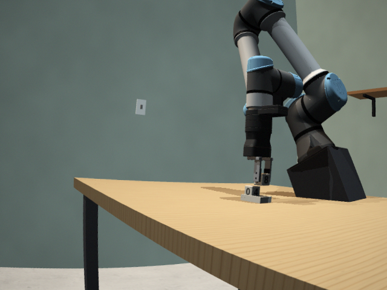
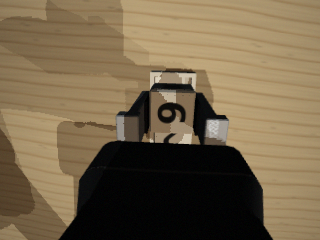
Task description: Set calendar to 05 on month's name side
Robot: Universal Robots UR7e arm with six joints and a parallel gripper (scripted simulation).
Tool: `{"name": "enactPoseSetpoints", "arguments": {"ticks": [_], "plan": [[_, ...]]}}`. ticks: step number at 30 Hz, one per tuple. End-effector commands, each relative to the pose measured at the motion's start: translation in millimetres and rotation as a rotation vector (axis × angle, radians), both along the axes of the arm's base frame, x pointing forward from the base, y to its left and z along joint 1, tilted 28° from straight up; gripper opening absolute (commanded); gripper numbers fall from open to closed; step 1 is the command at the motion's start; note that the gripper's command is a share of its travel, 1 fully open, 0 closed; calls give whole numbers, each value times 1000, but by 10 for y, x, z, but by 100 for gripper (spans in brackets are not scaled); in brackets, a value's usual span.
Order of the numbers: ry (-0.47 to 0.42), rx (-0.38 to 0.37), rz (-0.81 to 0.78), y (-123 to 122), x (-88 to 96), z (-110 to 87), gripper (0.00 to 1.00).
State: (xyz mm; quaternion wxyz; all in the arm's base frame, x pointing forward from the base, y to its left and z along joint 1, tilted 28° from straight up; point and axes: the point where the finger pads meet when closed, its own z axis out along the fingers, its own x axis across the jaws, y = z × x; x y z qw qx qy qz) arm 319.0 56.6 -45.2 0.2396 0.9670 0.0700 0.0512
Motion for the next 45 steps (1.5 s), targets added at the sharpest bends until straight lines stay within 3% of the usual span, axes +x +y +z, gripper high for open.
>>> {"name": "enactPoseSetpoints", "arguments": {"ticks": [1,45], "plan": [[-1,0,0,1,3,2,60],[-1,0,0,-42,15,-81,60]]}}
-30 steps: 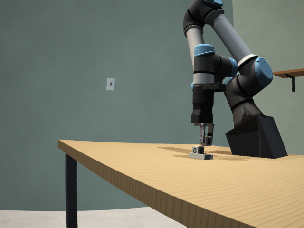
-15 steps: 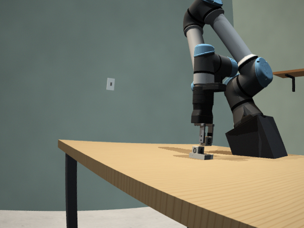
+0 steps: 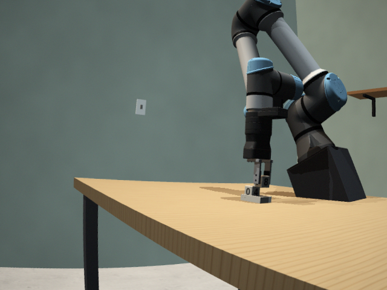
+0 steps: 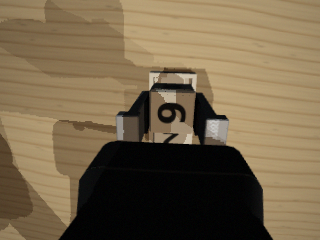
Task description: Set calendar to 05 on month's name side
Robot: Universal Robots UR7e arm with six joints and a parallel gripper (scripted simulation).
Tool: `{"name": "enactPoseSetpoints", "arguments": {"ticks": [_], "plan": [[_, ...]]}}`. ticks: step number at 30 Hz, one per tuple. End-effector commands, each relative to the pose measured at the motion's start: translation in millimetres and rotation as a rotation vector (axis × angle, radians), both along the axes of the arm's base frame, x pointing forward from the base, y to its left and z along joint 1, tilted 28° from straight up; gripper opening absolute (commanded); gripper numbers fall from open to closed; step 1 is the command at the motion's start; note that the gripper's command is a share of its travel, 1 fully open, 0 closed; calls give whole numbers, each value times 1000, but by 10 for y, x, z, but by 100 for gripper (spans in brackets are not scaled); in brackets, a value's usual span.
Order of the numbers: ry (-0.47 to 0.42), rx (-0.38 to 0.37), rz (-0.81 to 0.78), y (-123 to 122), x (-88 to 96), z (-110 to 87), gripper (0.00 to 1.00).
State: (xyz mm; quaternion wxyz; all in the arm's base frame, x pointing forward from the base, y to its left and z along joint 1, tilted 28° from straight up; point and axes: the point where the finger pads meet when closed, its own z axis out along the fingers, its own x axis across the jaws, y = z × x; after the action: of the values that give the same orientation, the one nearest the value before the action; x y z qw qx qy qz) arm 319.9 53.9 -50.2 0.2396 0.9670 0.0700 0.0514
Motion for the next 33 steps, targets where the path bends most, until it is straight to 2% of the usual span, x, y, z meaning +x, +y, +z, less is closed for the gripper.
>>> {"name": "enactPoseSetpoints", "arguments": {"ticks": [1,33], "plan": [[-1,0,0,-20,8,-39,60],[-1,0,0,-91,28,-175,60]]}}
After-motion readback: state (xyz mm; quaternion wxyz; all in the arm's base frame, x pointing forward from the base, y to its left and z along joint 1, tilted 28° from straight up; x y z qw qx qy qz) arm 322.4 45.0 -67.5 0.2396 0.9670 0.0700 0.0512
